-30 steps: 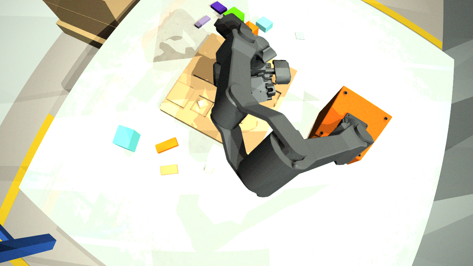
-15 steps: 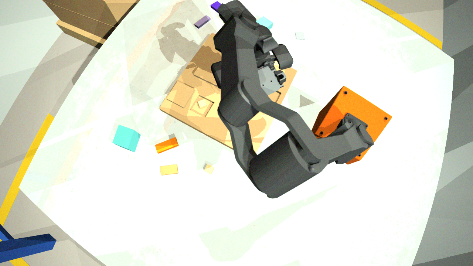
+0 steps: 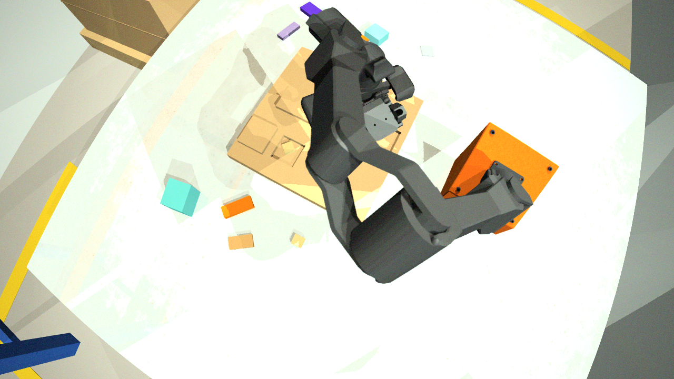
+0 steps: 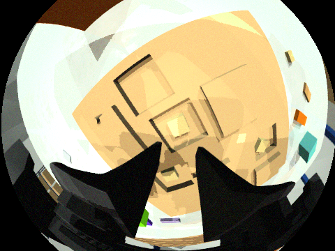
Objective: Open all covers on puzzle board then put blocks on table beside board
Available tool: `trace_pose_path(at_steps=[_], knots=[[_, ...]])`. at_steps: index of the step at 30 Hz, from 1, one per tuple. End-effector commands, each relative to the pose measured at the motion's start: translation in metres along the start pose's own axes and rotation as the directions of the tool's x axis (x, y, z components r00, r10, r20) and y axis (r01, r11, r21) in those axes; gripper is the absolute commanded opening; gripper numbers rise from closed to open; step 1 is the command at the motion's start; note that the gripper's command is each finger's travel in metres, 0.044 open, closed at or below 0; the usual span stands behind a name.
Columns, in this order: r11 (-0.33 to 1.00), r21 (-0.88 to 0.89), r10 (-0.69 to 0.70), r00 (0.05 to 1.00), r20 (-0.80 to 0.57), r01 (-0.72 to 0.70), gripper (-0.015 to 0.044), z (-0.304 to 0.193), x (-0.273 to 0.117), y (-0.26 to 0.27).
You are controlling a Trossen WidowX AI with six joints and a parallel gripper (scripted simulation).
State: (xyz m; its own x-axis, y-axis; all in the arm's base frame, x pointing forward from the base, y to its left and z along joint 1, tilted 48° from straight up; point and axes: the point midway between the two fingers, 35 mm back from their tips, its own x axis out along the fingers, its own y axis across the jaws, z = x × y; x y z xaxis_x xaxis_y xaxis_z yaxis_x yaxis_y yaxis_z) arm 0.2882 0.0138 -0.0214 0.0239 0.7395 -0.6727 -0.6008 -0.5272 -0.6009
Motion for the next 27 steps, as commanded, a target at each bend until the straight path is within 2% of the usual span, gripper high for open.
trace_pose_path(at_steps=[1, 27], knots=[[1.0, 0.006, -0.004, 1.0, 0.004, 0.004, 0.0144, 0.0011, 0.0107, -0.0001], [1.0, 0.024, -0.005, 1.0, 0.004, 0.005, 0.0144, 0.0013, 0.0165, -0.0002]])
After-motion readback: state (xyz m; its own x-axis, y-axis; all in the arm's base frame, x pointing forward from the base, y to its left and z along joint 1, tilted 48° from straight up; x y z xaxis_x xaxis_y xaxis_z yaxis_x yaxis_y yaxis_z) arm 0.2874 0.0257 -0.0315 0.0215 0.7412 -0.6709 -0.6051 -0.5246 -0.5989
